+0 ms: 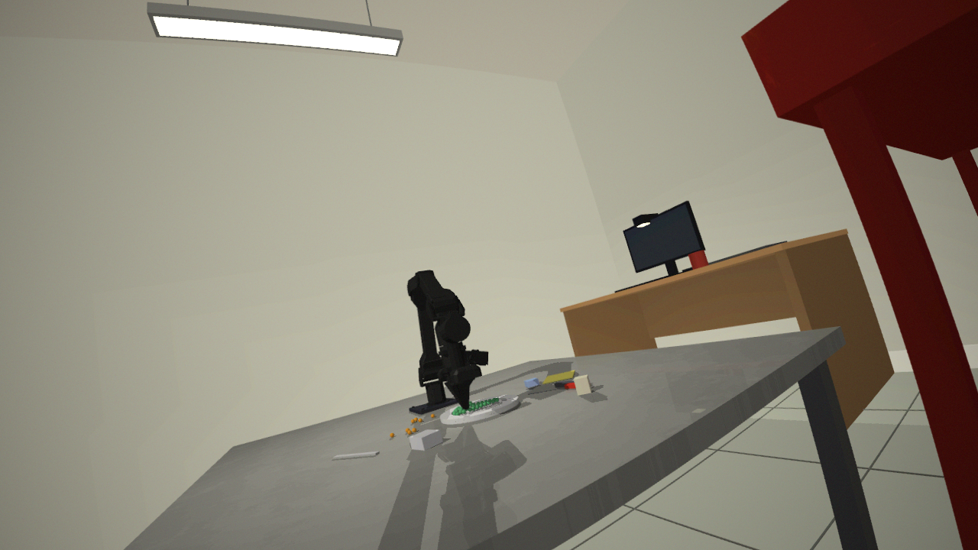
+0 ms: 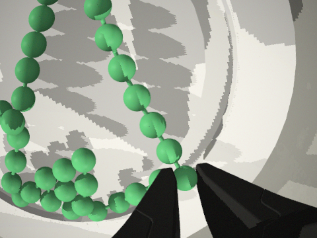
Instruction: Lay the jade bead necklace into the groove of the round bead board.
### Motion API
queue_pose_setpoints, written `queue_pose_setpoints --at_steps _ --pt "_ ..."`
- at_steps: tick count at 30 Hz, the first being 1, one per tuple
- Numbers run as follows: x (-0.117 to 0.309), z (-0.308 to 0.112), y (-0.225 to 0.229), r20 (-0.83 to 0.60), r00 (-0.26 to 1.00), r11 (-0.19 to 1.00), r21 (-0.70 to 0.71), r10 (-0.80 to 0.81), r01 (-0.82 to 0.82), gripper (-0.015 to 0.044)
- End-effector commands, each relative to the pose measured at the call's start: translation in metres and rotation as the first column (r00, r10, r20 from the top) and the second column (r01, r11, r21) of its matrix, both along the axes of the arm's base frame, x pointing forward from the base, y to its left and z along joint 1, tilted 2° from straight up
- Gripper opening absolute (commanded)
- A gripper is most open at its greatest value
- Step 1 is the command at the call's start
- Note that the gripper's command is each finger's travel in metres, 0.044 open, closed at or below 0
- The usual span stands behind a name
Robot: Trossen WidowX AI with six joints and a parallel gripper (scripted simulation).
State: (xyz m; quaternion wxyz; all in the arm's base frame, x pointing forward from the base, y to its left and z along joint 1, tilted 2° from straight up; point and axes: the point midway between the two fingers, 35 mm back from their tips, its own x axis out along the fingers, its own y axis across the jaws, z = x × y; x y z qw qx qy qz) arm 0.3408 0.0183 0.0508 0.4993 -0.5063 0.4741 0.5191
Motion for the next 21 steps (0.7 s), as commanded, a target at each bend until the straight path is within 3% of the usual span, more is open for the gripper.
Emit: queue_pose_setpoints --at_steps 1,8,21 --pt "0.0008 -0.0044 -0.001 -0.005 1.0 1.0 -0.002 0.006 -0.006 0.0" --pt "0.0008 -0.0094 -0.0008 -0.005 1.0 1.0 -0.002 0.006 -0.006 0.0" --pt "0.0013 -0.0051 -0.0008 0.0 1.0 1.0 -0.001 0.0 0.0 0.0341"
